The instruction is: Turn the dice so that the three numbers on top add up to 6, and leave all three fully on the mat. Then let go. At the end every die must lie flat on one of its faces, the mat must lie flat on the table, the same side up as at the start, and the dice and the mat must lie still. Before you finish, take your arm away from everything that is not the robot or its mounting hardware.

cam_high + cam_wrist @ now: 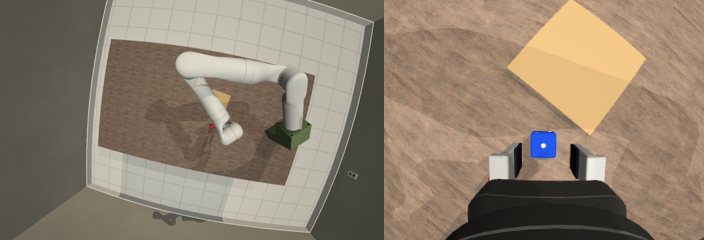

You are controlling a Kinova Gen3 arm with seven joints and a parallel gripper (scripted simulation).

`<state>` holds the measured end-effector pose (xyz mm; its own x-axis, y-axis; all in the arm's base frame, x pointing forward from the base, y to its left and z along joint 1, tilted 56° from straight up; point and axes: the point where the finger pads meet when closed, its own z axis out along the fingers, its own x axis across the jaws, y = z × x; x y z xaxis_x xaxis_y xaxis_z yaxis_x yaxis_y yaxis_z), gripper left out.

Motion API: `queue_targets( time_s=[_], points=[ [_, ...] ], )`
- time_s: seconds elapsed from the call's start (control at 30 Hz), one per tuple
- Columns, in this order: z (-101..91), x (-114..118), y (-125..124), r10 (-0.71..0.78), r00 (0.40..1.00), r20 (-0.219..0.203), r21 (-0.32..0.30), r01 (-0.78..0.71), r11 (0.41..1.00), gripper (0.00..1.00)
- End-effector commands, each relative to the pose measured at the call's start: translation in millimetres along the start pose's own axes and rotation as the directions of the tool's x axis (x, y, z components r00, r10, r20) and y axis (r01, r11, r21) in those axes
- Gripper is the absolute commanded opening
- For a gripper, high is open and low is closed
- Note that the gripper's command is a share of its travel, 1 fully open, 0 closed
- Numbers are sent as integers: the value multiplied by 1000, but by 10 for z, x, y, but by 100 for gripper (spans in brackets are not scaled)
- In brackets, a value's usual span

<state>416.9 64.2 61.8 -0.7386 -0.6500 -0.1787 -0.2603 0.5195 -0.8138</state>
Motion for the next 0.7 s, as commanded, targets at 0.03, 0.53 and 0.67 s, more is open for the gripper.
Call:
queue_targets(
  time_s=[0.03, 0.53, 0.67],
  points=[
    [-6, -5, 2, 0, 1000, 2, -1, 0, 1000, 87],
    [25, -6, 2, 0, 1000, 1, -1, 0, 1000, 87],
    [40, -7, 1, 0, 1000, 1, -1, 0, 1000, 87]
  ],
)
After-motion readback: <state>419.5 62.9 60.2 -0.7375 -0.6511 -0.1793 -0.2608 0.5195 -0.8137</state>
